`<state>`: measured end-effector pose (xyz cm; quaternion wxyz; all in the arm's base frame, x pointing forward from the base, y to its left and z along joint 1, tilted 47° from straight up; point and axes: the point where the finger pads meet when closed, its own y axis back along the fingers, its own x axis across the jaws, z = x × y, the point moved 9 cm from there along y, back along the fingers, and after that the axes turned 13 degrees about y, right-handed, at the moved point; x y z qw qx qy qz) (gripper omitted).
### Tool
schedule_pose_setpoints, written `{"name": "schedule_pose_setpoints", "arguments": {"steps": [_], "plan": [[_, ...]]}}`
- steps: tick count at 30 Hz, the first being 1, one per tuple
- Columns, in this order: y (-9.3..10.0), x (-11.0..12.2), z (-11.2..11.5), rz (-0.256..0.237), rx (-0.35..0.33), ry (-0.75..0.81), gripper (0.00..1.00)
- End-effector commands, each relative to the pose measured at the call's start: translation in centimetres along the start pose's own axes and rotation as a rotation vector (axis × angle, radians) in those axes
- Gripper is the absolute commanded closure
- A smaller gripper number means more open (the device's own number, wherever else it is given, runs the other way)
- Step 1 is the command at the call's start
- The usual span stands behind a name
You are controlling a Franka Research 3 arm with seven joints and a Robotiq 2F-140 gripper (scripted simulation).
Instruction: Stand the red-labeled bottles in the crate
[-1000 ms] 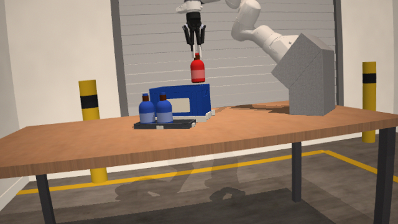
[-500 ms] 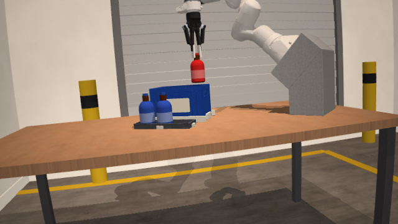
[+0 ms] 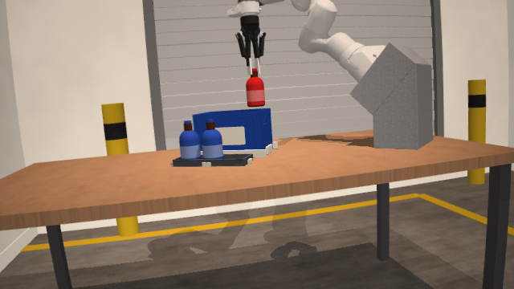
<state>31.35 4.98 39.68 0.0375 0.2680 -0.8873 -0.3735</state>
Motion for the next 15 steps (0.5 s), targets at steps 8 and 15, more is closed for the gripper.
{"name": "schedule_pose_setpoints", "arguments": {"steps": [8,15], "plan": [[-0.05,-0.27,-0.09,-0.014,0.003,0.005,1.00],[-0.46,-0.30,-0.09,-0.014,0.003,0.005,1.00]]}}
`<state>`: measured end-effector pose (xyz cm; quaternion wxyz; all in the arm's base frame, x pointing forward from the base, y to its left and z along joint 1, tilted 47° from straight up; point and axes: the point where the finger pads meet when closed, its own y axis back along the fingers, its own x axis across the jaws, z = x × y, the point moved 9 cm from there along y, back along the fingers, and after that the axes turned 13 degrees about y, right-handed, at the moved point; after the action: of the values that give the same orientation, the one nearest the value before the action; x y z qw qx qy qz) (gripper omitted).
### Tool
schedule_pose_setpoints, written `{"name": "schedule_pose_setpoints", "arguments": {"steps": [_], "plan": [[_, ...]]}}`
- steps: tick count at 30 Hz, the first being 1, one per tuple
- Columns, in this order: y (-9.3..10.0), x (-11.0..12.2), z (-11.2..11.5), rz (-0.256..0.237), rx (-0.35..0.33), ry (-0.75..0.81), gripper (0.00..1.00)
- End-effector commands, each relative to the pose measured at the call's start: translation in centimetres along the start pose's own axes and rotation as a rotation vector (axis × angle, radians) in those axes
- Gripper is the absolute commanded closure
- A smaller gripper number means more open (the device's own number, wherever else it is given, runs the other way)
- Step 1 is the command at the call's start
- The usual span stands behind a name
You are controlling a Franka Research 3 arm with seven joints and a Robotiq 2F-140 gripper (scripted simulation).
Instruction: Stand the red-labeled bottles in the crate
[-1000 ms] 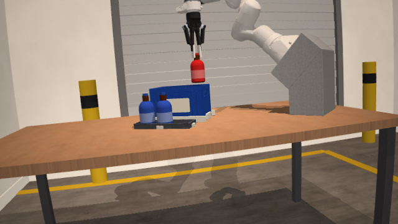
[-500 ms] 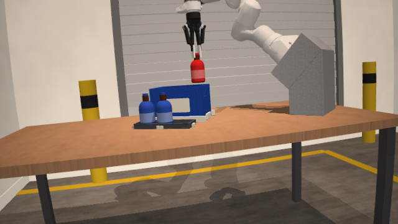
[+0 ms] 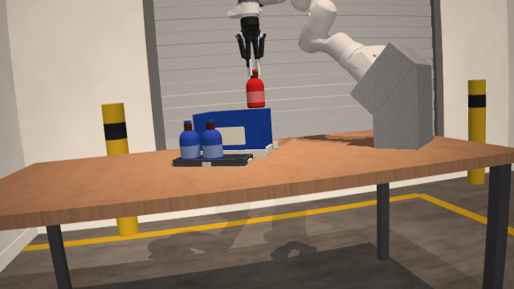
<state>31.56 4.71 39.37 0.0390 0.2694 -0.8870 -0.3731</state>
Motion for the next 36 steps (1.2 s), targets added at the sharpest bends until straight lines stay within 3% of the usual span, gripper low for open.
{"name": "schedule_pose_setpoints", "arguments": {"steps": [1,36], "plan": [[-0.1,-0.3,-0.1,-0.012,0.003,0.001,1.00],[-3.0,-0.5,-0.1,-0.012,0.003,0.001,1.00]]}}
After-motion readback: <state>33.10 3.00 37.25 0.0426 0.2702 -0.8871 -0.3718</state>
